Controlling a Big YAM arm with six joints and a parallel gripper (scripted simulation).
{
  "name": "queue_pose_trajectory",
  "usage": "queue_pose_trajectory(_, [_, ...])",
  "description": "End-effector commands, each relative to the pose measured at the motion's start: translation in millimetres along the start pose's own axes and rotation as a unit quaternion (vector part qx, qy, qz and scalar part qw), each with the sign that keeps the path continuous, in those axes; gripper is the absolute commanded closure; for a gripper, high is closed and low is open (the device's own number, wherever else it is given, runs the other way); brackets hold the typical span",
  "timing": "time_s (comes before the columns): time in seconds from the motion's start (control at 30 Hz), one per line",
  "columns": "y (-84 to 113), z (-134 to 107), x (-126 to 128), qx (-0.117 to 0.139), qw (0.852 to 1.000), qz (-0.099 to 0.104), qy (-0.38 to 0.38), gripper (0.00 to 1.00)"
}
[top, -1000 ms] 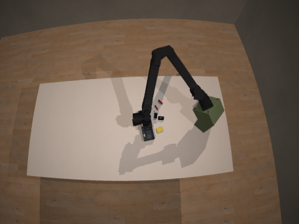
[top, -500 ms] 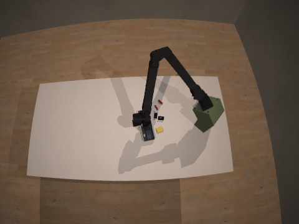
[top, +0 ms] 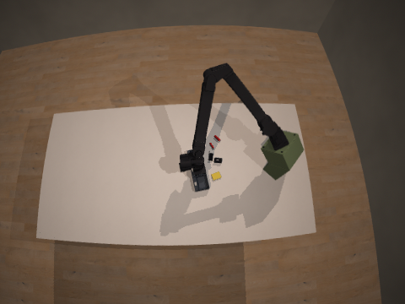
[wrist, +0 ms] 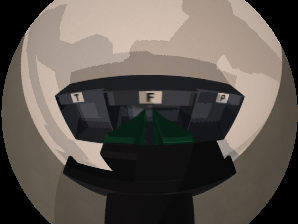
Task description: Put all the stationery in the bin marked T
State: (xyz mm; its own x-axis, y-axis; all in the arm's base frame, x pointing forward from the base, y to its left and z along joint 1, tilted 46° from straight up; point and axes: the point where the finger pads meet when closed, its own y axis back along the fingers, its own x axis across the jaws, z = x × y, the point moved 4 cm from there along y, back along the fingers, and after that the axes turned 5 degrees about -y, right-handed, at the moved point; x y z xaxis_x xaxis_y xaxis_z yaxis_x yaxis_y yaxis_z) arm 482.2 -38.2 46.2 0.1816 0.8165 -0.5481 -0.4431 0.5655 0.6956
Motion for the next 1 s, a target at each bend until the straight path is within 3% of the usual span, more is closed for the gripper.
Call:
queue_pose_trajectory(0.0, [1.9, 15, -11, -0.015, 1.0, -0.003, -0.011, 0.91])
queue_pose_trajectory(0.8, [3.7, 14, -12, -0.012, 1.0, -0.002, -0.009, 0.91])
queue_pose_trajectory(0.97, [19.9, 9, 0, -0.014, 1.0, 0.004, -0.003, 0.91])
